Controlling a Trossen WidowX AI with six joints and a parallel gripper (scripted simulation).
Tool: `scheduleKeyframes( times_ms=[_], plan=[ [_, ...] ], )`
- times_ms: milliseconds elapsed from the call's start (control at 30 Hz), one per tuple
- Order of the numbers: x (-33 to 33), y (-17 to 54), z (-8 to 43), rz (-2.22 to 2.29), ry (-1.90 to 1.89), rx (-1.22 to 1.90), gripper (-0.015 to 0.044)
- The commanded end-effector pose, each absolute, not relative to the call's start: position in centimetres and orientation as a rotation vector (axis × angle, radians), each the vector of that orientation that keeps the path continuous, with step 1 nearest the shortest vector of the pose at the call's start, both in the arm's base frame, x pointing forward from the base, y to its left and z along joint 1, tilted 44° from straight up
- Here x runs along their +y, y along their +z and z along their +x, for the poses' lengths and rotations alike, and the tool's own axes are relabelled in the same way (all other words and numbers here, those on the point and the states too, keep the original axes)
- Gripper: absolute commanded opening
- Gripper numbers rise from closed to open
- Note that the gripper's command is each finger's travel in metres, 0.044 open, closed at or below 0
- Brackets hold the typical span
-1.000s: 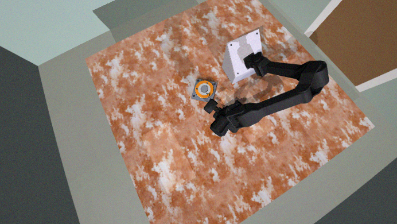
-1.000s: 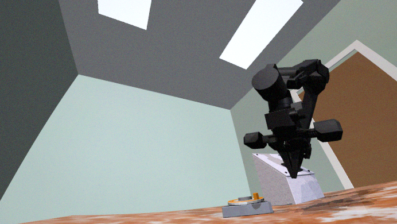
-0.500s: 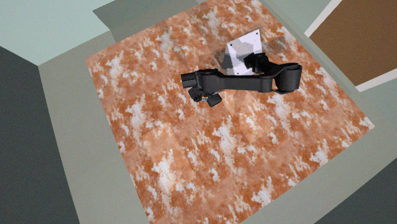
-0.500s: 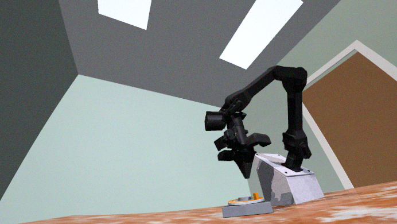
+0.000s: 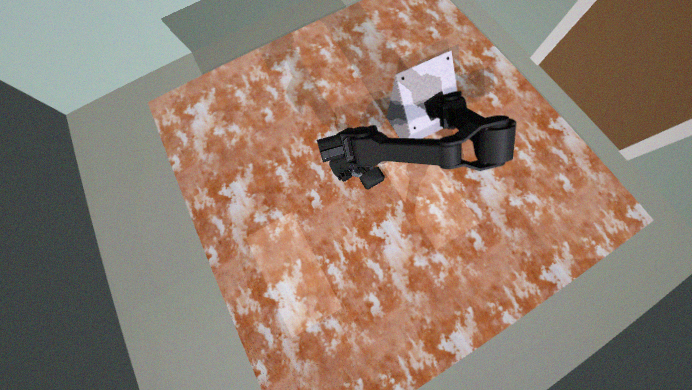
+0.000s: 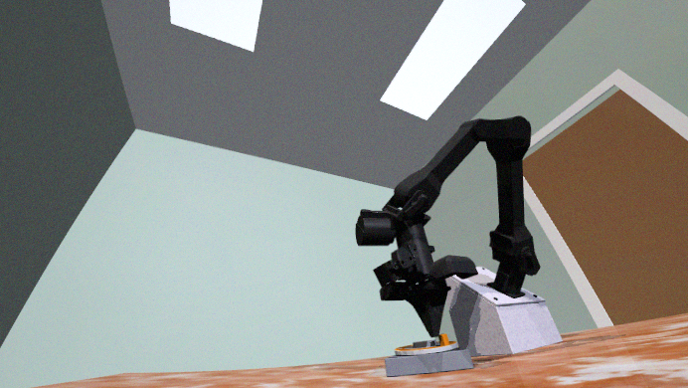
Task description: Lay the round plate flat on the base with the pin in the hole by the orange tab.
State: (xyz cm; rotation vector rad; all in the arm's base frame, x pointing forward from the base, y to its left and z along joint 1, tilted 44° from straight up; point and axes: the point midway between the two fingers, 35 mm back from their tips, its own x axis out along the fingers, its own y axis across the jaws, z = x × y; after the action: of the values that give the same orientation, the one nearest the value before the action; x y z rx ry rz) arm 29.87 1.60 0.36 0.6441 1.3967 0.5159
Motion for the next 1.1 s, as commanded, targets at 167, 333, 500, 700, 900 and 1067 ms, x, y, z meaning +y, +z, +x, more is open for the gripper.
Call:
scheduleKeyframes(
  times_ms=[167,333,500,700,900,1067],
  plan=[
    [2.2,0.1,29.5,0.651,0.517,1.394,0.0000],
    [2.4,0.2,28.9,0.651,0.517,1.394,0.0000],
    [2.6,0.1,28.3,0.651,0.517,1.394,0.0000],
    [2.6,0.0,28.0,0.651,0.517,1.394,0.0000],
    [2.6,0.0,27.8,0.651,0.517,1.394,0.0000],
    [2.6,0.0,27.7,0.651,0.517,1.394,0.0000]
  ],
)
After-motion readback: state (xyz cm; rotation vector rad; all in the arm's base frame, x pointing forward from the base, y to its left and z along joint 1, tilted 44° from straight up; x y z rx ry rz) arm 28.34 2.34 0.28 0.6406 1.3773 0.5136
